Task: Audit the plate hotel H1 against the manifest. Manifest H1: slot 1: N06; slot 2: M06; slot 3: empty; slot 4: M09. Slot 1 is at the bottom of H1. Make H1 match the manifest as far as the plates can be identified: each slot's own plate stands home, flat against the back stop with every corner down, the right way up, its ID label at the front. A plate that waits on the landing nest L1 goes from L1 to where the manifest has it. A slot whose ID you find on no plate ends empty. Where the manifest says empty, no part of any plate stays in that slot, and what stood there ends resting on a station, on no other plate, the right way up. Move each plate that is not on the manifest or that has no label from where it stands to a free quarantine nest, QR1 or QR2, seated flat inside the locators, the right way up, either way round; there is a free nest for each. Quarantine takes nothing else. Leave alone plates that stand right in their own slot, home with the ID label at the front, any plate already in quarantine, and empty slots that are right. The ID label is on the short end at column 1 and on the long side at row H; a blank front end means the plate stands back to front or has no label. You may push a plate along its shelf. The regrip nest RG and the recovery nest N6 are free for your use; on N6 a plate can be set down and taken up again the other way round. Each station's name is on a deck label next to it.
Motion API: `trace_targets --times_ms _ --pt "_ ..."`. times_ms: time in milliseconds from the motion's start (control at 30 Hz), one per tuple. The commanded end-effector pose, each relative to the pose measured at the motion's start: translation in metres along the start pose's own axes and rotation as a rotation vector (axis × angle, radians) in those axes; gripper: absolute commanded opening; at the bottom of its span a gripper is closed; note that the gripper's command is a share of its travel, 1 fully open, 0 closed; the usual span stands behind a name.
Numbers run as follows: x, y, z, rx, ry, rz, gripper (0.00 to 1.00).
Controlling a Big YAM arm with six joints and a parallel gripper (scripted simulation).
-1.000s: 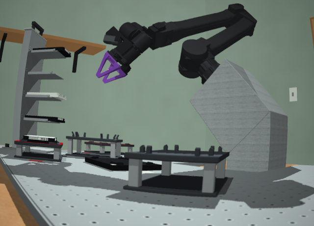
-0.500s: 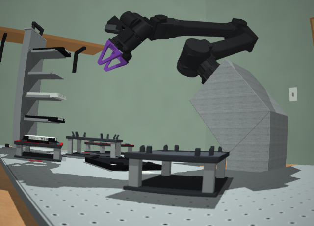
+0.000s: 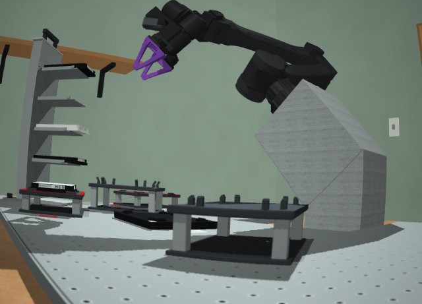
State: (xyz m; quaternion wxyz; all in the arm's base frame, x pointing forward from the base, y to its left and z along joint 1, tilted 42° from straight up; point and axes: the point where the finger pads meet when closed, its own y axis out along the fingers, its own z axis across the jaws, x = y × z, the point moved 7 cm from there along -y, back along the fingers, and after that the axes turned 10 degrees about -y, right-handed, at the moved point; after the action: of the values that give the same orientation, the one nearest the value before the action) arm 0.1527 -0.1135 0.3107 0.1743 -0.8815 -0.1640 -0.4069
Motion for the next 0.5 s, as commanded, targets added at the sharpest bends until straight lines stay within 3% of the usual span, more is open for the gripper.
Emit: trace_targets --times_ms 0,467 --pt "0.03 -0.014 -0.018 0.013 0.064 -0.04 1.0" --pt "0.055 -0.042 -0.022 0.019 0.062 -0.031 1.0"
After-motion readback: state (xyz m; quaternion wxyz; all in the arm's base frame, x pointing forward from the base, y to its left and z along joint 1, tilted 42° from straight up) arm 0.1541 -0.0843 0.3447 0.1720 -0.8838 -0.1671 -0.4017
